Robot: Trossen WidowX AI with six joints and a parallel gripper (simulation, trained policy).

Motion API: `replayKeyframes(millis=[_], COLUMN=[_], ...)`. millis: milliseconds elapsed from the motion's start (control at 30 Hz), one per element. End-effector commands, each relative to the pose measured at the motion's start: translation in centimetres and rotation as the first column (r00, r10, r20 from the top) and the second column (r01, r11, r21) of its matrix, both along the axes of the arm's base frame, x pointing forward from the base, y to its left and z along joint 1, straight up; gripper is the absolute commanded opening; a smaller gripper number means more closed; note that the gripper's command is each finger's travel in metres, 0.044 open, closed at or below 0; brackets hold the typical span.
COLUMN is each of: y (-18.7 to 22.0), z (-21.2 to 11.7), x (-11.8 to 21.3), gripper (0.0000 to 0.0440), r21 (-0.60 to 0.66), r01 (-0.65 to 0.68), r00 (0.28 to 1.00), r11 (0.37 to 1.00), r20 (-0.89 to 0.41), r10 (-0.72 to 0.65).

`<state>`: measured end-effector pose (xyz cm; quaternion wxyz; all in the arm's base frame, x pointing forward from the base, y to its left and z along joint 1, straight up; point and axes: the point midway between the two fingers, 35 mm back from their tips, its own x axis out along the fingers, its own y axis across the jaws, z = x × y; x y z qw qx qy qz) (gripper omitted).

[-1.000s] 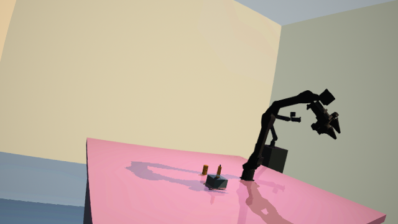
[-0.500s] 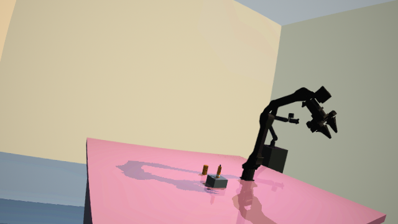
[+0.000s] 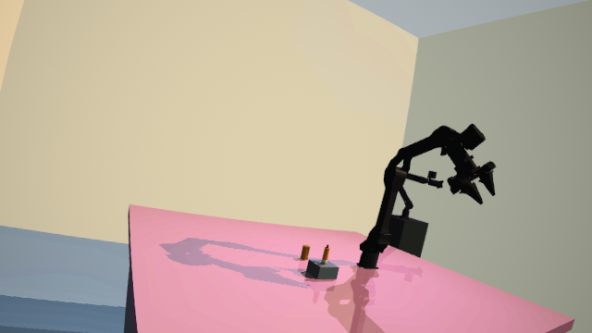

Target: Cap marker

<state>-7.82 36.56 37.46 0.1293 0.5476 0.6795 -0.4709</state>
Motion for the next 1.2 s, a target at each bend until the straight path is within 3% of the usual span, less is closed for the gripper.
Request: replayKeyframes(millis=[0, 1167], y=[-0.3, -4.0], z=[0.1, -1.3], x=[1.1, 13.7], gripper=[0.0323, 0.0322], r21=[-0.01, -0.127], r01=[0.029, 0.304], r00=[1.0, 0.953], r11=[1.0, 0.944], r20=[-0.008, 0.023], r10=[-0.029, -0.303])
